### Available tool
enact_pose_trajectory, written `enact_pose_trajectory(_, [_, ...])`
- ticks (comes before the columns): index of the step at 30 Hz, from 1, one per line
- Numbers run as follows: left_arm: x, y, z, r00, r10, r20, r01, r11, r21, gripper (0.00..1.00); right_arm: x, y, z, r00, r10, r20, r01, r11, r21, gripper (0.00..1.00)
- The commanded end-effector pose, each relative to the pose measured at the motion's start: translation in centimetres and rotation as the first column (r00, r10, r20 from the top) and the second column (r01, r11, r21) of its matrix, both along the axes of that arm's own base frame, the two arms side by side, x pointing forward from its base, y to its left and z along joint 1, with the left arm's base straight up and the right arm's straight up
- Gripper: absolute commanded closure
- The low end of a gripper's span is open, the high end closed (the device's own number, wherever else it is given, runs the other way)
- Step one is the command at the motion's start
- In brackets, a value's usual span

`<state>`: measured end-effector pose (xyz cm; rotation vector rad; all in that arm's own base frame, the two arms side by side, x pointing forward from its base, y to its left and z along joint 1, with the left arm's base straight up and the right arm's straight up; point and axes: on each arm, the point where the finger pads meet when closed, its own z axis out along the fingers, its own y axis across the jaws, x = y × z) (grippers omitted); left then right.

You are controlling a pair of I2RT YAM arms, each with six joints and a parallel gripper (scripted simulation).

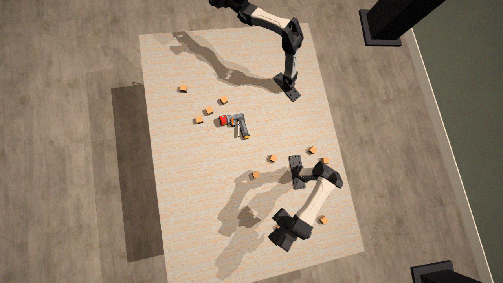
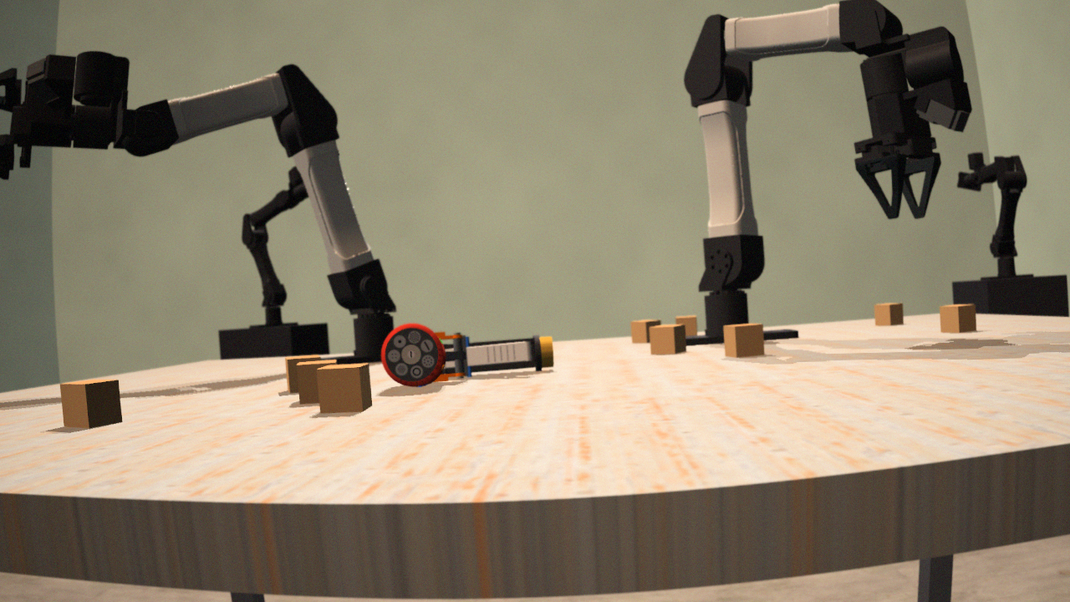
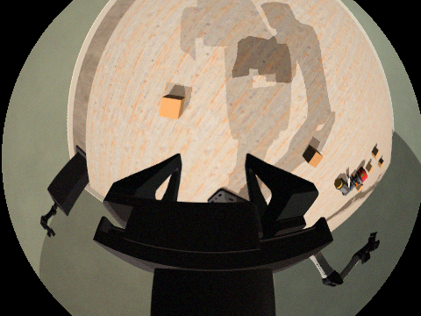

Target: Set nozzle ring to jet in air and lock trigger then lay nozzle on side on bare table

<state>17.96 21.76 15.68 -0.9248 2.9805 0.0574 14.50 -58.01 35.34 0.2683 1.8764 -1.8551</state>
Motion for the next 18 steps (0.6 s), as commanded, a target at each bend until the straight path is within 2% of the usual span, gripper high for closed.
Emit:
enact_pose_trajectory(1, [0.06,0.07,0.22,1.0,0.0,0.006,0.0,1.0,0.007,0.63,-0.05,0.17,0.79,1.0,0.0,0.005,0.0,1.0,-0.017,0.0])
enact_pose_trajectory(14, [0.06,0.07,0.22,1.0,0.0,0.006,0.0,1.0,0.007,0.63,-0.04,0.17,0.78,1.0,0.0,0.005,0.0,1.0,-0.016,0.0])
enact_pose_trajectory(15, [0.06,0.07,0.22,1.0,0.0,0.006,0.0,1.0,0.007,0.22,-0.05,0.17,0.79,1.0,0.0,0.005,0.0,1.0,-0.017,0.0])
enact_pose_trajectory(18, [0.06,0.07,0.22,1.0,0.0,0.006,0.0,1.0,0.007,0.22,-0.05,0.17,0.8,1.0,0.0,0.005,0.0,1.0,-0.017,0.0])
